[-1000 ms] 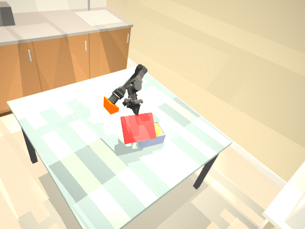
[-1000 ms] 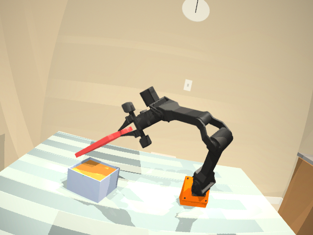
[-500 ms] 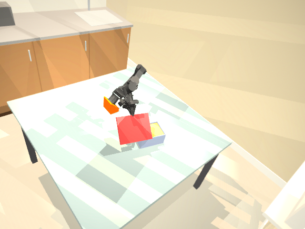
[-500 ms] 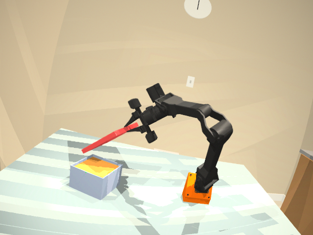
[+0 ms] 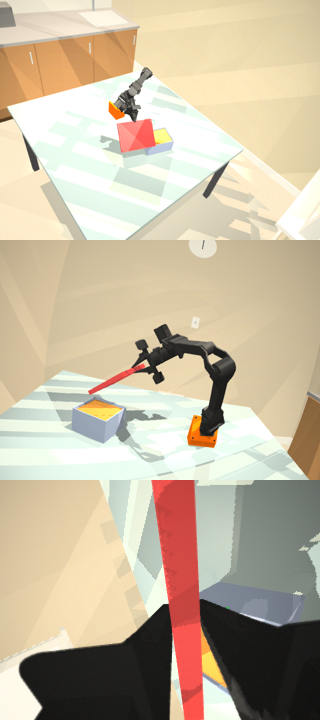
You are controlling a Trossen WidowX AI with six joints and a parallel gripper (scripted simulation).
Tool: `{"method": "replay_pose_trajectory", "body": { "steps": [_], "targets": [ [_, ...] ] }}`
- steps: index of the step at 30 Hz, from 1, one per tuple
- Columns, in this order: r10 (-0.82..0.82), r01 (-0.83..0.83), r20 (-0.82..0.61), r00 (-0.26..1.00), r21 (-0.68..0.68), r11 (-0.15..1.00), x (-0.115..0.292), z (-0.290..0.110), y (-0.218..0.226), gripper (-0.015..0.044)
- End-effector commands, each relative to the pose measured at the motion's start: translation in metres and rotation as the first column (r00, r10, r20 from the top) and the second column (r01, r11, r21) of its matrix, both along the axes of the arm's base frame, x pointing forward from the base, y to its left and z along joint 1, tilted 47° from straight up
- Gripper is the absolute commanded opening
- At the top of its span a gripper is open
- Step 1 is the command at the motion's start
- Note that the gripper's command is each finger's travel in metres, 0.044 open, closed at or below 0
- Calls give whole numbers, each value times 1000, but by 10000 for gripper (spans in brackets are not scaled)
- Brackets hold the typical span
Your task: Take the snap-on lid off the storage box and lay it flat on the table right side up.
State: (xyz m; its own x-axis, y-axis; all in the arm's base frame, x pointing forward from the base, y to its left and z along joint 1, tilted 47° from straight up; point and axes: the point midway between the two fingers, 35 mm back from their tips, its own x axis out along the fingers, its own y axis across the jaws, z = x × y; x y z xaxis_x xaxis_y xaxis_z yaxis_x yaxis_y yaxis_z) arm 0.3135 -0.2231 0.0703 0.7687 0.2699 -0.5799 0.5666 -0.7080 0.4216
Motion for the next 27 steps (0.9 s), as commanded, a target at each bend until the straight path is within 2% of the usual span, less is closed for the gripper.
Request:
{"method": "replay_pose_trajectory", "body": {
  "steps": [1, 27],
  "targets": [
    [-2, 2, 7, 1000, -4, 1000, -3, -3, -7, 0],
    [-2, 2, 6, 1000, -8, 1000, -24, -38, -40, 0]
  ]
}}
